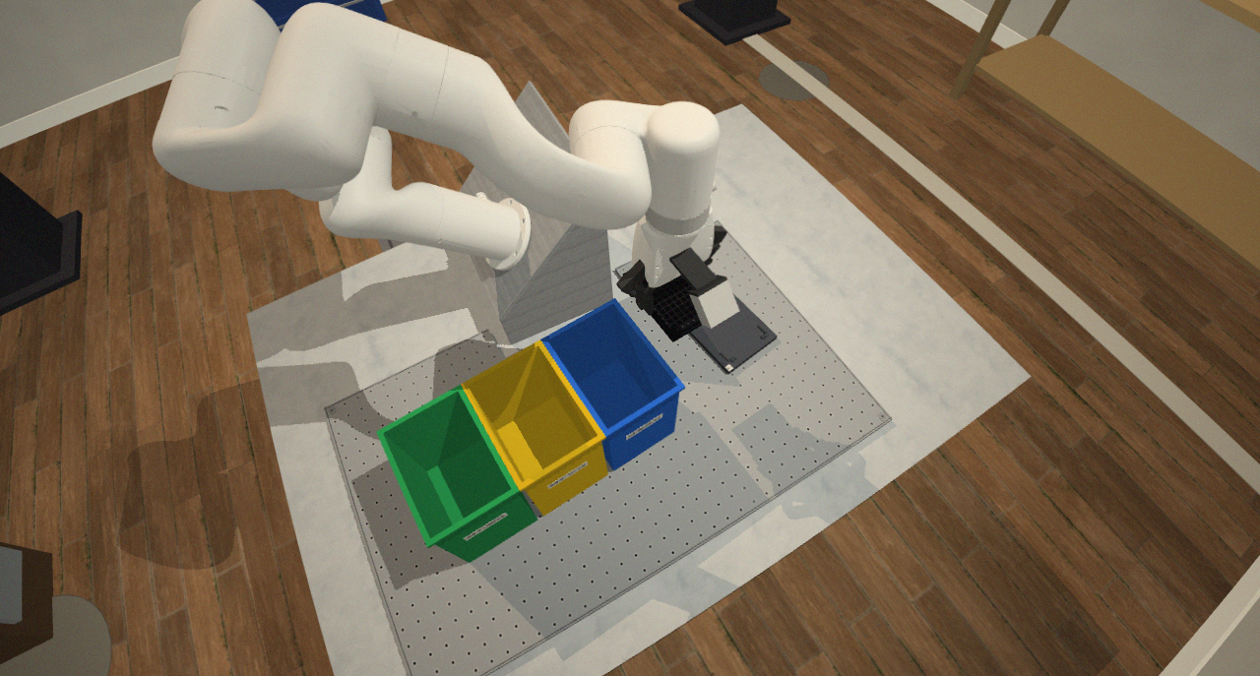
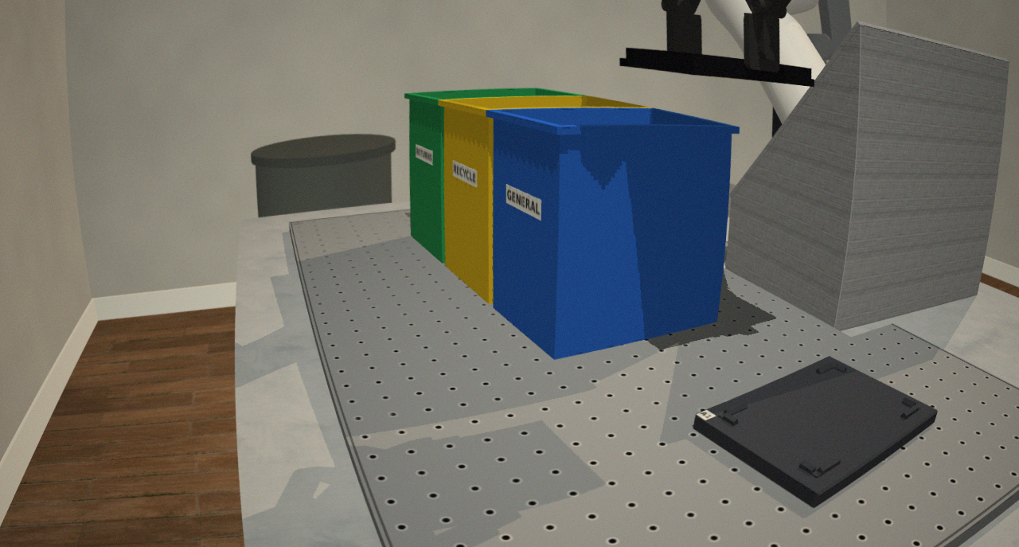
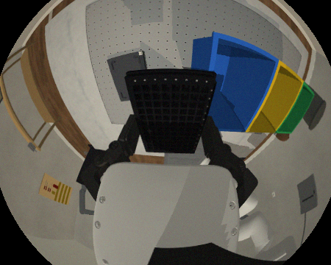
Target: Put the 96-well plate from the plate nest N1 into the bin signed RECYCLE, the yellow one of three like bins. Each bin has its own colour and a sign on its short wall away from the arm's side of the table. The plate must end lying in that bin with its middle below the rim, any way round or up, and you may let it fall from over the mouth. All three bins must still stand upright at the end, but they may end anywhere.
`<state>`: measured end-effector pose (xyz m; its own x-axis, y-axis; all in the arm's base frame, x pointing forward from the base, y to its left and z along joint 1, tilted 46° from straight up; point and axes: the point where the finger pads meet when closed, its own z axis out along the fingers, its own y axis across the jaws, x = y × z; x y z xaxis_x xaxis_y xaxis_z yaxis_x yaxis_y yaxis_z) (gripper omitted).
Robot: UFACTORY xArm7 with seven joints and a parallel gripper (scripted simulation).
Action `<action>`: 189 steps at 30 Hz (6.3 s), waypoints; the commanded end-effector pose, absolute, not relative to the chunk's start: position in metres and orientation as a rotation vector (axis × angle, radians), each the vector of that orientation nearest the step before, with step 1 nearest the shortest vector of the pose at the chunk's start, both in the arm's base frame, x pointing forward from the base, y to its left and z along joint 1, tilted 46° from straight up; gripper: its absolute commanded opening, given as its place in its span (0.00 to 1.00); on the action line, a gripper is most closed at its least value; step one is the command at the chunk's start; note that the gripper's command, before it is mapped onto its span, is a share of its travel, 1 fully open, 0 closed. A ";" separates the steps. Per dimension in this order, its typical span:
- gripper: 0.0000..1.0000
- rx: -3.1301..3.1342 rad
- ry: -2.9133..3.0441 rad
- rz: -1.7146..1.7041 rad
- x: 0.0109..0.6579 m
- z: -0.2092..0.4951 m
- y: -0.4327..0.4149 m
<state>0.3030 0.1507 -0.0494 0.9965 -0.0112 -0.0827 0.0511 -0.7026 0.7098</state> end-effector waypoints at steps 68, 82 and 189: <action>0.00 2.350 0.032 -0.098 0.331 0.094 0.003; 0.00 2.350 0.032 -0.098 0.337 0.122 -0.027; 0.00 2.350 0.032 -0.098 0.335 0.104 -0.044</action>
